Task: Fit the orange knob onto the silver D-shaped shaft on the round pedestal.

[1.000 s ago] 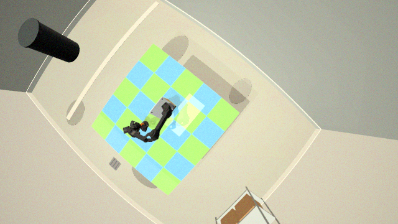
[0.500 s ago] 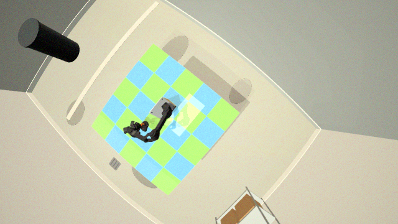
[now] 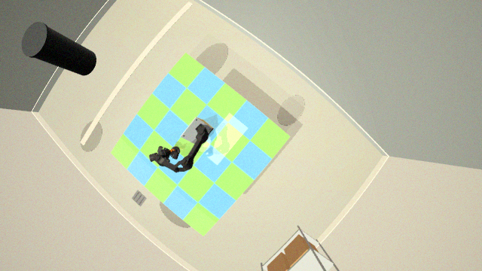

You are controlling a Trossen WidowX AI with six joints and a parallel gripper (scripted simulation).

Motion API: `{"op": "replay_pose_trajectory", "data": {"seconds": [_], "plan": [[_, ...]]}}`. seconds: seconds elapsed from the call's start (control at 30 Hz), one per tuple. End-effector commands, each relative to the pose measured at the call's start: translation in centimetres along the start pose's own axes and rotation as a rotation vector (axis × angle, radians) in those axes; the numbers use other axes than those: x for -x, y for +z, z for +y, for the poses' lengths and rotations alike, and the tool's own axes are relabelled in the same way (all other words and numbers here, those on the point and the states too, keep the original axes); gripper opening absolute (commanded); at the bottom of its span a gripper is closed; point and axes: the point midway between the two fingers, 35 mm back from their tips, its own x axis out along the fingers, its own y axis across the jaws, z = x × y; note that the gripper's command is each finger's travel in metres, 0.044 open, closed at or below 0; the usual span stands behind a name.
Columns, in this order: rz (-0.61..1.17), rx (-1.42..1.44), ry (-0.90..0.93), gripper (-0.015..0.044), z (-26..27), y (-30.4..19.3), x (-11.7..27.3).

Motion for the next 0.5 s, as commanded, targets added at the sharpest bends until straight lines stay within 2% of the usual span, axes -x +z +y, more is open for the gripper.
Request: {"op": "replay_pose_trajectory", "data": {"seconds": [0.0, 0.13, 0.3, 0.47], "plan": [[-0.004, 0.004, 0.001, 0.0000, -0.01, 0.06, 0.34], [-0.004, 0.030, 0.001, 0.0000, -0.02, 0.12, 0.45], [-0.004, 0.203, 0.001, 0.0000, -0.06, 0.10, 0.29], [-0.004, 0.213, 0.001, 0.0000, 0.03, 0.00, 0.05]]}}
